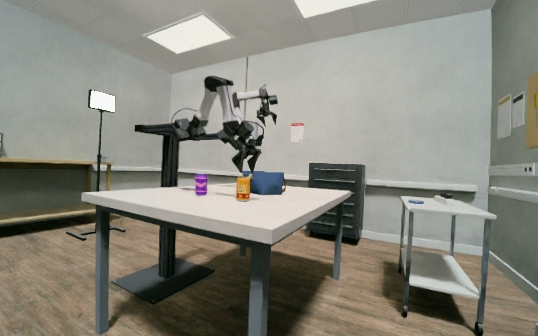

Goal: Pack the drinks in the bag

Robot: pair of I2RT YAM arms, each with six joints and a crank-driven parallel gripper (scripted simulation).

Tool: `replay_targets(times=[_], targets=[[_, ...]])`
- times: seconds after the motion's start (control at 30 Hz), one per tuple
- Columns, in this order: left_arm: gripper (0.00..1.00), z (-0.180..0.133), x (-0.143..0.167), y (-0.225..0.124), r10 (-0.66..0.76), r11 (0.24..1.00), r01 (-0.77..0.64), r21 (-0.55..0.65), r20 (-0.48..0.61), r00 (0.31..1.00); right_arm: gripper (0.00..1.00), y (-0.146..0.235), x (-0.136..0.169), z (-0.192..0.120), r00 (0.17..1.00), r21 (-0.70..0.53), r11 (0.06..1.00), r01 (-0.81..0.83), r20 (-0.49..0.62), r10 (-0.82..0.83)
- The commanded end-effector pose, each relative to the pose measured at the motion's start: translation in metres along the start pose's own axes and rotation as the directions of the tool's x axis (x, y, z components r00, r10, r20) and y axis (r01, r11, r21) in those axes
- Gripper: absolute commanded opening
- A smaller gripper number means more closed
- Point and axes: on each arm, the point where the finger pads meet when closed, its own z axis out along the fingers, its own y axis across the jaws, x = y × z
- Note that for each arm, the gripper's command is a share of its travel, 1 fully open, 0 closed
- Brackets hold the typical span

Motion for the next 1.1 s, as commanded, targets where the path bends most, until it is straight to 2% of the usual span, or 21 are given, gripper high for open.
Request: replay_targets(times=[0.0,0.13,0.23,0.37,0.4,0.43,1.07], targets=[[1.00,-0.017,0.000,0.002,-0.026,0.999,0.025,-0.046,-0.015,1.000,0.89,-0.007,-0.013,-0.011,1.000,-0.048,0.999,0.008,0.018,-0.007],[1.00,-0.017,0.000,0.002,-0.026,0.999,0.025,-0.046,-0.015,1.000,0.89,-0.013,-0.016,-0.012,1.000,-0.037,0.999,0.015,0.026,-0.014],[1.00,-0.017,0.000,0.002,-0.026,0.999,0.025,-0.046,-0.015,1.000,0.89,-0.021,-0.031,-0.010,0.996,-0.002,1.000,0.000,0.086,0.000],[1.00,-0.017,0.000,0.002,-0.026,0.999,0.025,-0.046,-0.015,1.000,0.89,-0.014,-0.032,-0.010,0.996,-0.017,1.000,-0.008,0.088,0.010],[1.00,-0.017,0.000,0.002,-0.026,0.999,0.025,-0.046,-0.015,1.000,0.89,-0.018,-0.031,0.006,0.994,-0.003,1.000,-0.009,0.106,0.009],[1.00,-0.017,0.000,0.002,-0.026,0.999,0.025,-0.046,-0.015,1.000,0.89,-0.018,-0.033,0.007,0.994,-0.003,1.000,-0.011,0.113,0.011],[1.00,-0.017,0.000,0.002,-0.026,0.999,0.025,-0.046,-0.015,1.000,0.89,-0.017,-0.013,0.031,0.994,-0.004,1.000,-0.005,0.106,0.005]])
